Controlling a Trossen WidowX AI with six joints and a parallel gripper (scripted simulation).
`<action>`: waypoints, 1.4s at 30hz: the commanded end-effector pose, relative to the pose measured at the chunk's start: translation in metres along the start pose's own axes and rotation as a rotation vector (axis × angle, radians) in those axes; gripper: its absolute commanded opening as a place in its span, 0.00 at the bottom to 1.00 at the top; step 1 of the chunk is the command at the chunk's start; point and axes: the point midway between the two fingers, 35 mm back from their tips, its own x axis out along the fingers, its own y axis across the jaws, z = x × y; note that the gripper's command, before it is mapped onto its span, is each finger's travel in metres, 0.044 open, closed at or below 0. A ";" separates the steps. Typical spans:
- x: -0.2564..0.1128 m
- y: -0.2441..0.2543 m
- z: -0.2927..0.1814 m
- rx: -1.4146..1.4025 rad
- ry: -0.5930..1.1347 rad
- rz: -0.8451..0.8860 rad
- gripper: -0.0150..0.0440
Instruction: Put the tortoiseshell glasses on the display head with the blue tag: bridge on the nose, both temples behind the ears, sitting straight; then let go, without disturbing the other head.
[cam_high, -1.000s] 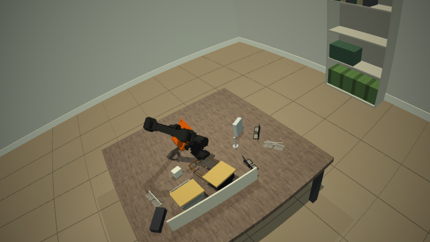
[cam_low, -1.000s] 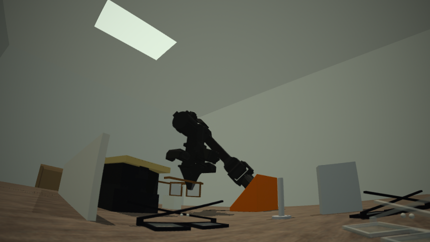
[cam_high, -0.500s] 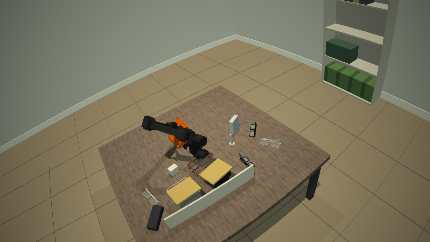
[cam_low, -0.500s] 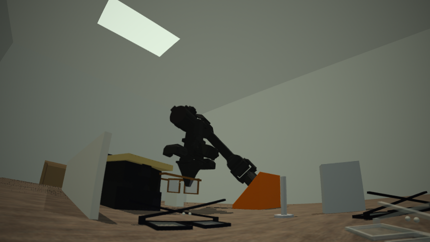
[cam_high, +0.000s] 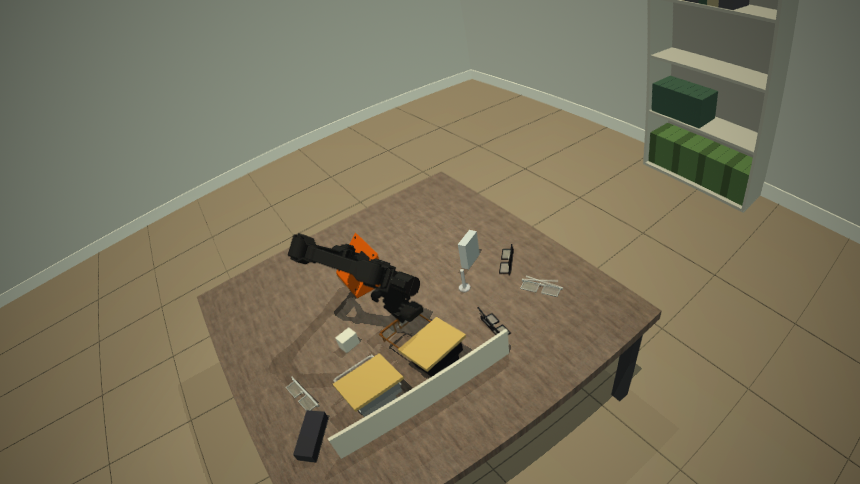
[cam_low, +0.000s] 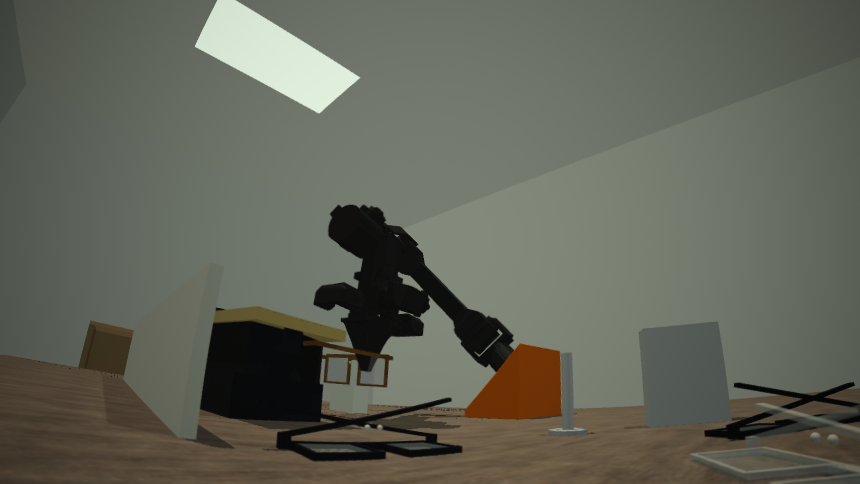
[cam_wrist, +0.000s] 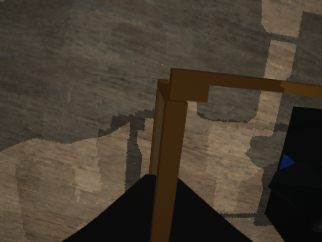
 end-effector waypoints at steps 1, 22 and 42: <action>0.002 -0.008 0.001 -0.007 0.004 0.004 0.25; 0.003 -0.038 0.000 -0.005 0.004 0.003 0.25; 0.007 -0.066 0.000 -0.004 0.004 0.002 0.25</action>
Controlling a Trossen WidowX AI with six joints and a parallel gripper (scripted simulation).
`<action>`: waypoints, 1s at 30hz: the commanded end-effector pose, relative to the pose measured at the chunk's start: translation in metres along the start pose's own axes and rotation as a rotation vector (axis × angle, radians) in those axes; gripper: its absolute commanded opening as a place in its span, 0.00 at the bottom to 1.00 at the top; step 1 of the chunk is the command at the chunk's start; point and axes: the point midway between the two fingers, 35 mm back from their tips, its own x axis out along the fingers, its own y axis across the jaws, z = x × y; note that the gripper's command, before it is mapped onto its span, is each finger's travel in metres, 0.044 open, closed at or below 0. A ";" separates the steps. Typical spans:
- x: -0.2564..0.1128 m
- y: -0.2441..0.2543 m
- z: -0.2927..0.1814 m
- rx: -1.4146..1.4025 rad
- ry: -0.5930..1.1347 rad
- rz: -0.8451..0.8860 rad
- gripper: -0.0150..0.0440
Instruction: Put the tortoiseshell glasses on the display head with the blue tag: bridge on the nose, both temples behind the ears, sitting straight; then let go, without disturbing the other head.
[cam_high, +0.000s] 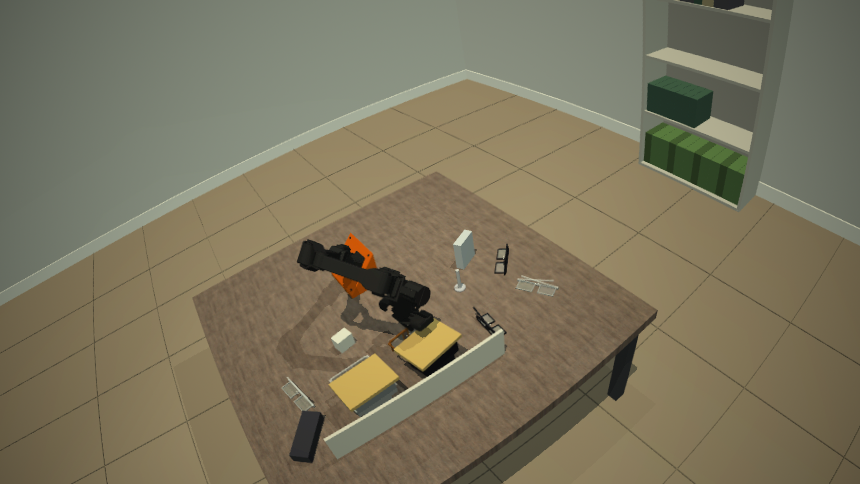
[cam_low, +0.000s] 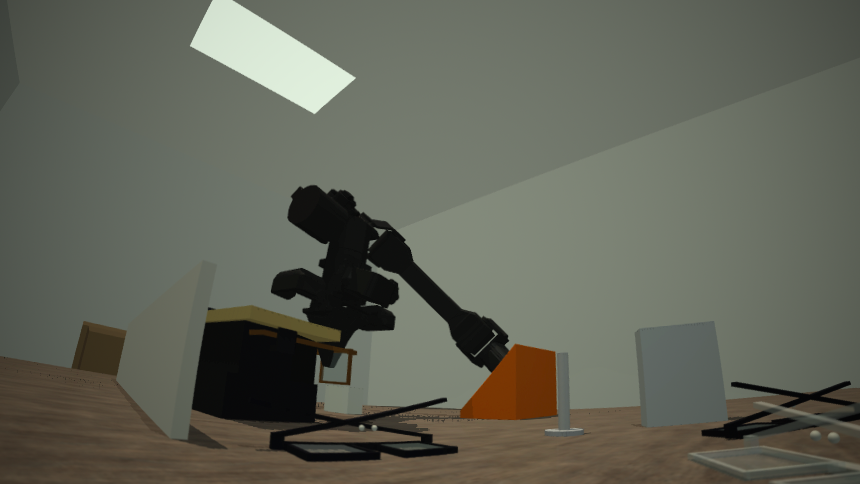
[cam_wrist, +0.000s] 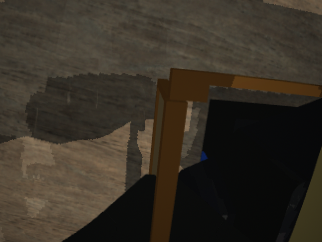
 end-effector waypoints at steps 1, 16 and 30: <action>0.002 -0.006 0.001 -0.004 0.004 0.004 0.25; 0.003 -0.009 0.001 -0.004 0.004 0.004 0.25; 0.005 -0.008 0.001 -0.004 0.004 0.004 0.25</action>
